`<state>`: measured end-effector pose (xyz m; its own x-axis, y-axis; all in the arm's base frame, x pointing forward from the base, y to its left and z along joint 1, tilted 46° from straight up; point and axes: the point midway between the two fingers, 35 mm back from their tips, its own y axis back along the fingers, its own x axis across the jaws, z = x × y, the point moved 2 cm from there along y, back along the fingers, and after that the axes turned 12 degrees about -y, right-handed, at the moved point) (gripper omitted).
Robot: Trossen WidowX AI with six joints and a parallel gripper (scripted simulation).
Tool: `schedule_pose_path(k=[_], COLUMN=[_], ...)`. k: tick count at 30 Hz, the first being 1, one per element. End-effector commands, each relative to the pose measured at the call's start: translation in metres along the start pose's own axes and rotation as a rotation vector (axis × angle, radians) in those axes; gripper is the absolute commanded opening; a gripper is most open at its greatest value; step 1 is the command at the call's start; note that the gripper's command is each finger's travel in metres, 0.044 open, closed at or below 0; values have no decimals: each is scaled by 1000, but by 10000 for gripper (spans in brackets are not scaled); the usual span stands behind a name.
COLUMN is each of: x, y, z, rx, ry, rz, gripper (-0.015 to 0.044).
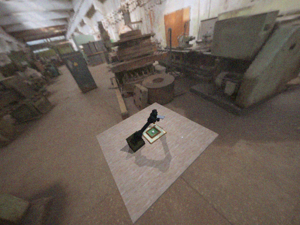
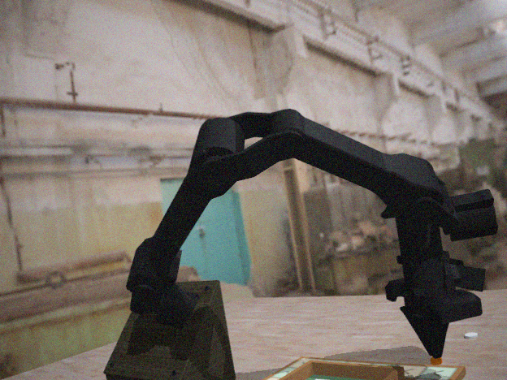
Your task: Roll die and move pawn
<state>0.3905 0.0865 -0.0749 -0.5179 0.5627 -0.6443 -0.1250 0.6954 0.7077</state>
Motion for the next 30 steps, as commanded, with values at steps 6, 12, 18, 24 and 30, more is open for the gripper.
schedule_pose_path(k=[6, 12, 18, 24, 30], x=[2, 1, -1, 0, 0], y=[-12, -19, -13, 11, 36], z=[0, 0, 1, 2, 1], rx=[-1, 0, -5, -4, -2], ry=[8, 8, -3, 3, 8], rz=[-6, -6, -2, -2, -4], gripper=[0, 0, 157, 315, 440])
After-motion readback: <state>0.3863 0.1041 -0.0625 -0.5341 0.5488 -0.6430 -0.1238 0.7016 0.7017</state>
